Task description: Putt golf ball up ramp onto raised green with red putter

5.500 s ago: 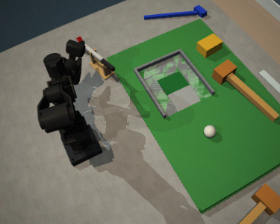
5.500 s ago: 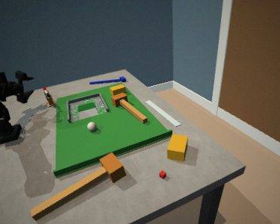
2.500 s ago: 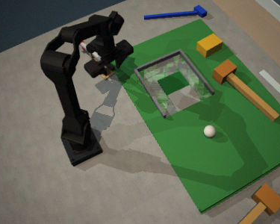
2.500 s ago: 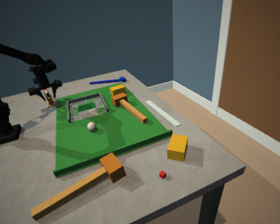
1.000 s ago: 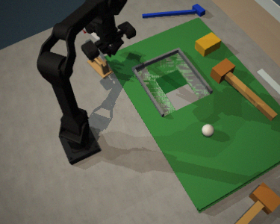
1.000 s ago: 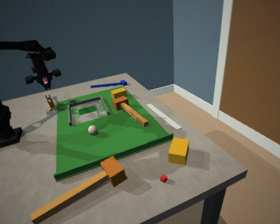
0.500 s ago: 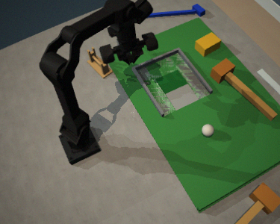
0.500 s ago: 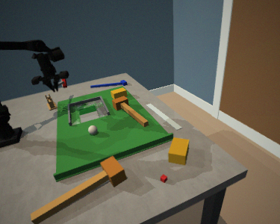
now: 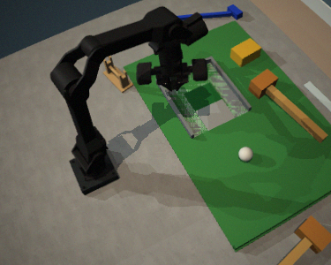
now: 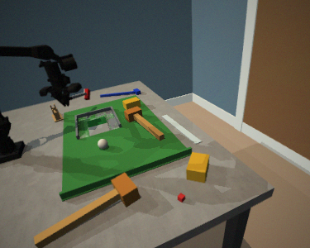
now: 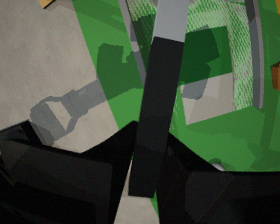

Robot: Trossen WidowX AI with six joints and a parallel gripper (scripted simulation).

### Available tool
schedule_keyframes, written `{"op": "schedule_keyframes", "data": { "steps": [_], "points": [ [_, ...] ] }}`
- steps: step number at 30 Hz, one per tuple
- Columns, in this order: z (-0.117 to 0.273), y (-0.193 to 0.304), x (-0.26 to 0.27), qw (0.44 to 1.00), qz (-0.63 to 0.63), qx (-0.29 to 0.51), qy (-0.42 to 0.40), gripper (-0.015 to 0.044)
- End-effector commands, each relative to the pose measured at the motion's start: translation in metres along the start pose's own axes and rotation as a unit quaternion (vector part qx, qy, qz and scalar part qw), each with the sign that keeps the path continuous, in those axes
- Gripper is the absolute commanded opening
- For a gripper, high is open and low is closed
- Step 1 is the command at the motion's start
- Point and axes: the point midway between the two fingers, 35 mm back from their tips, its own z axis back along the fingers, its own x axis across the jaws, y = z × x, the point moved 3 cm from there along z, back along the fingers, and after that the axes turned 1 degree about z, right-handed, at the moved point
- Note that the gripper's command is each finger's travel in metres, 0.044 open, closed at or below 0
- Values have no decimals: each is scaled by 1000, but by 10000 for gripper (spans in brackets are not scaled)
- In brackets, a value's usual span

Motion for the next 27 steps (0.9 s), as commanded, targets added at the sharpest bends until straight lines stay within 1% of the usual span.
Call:
{"op": "schedule_keyframes", "data": {
  "steps": [1, 15, 27],
  "points": [
    [0, 15, -10, 999, -34, 2, 0, 0],
    [1, 80, -41, 987, -159, 12, 3, 0],
    [4, 141, -56, 964, -264, 19, 7, 0]
  ]
}}
